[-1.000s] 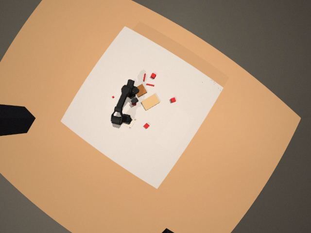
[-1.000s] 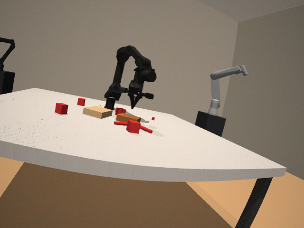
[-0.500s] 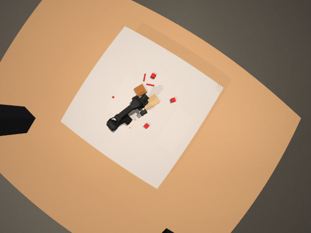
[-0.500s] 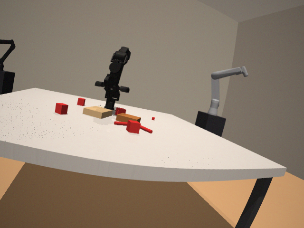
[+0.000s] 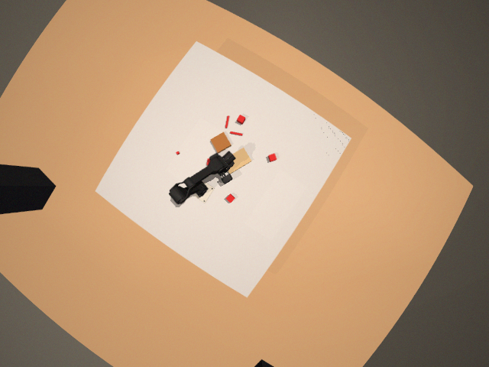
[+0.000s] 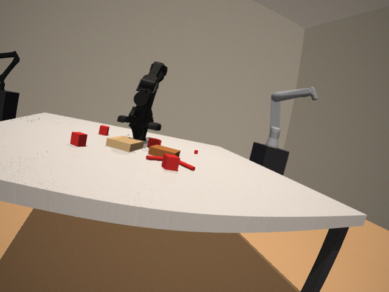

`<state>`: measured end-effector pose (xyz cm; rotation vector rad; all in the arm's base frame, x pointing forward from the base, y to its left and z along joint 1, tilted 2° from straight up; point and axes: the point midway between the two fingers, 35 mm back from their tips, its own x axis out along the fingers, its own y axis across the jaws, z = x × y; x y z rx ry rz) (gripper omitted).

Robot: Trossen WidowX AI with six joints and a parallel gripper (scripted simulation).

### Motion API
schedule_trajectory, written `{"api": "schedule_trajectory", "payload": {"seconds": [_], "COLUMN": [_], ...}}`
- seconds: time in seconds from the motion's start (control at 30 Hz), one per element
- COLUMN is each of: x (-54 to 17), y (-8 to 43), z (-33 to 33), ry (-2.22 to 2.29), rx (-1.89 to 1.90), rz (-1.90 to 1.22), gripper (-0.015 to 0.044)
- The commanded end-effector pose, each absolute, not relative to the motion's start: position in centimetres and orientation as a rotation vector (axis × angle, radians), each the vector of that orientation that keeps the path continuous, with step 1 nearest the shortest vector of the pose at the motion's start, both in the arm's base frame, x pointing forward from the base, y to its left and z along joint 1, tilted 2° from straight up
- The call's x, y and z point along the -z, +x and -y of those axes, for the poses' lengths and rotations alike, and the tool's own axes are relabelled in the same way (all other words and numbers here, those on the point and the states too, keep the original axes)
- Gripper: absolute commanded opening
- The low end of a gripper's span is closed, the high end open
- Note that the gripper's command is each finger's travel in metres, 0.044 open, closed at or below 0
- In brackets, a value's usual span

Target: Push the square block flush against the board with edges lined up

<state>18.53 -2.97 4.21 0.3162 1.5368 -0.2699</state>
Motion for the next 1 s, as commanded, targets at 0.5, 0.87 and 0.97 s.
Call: {"api": "schedule_trajectory", "payload": {"seconds": [0.5,0.87,0.97], "x": [-4.0,-4.1,-4.1], "y": [20.8,20.1,19.7], "z": [3.9,3.6,3.4], "ry": [0.311,0.311,0.311], "rx": [0.269,0.269,0.269], "rz": [-1.531,-1.532,-1.532], "gripper": [0.0000,0.0000,0.0000]}}
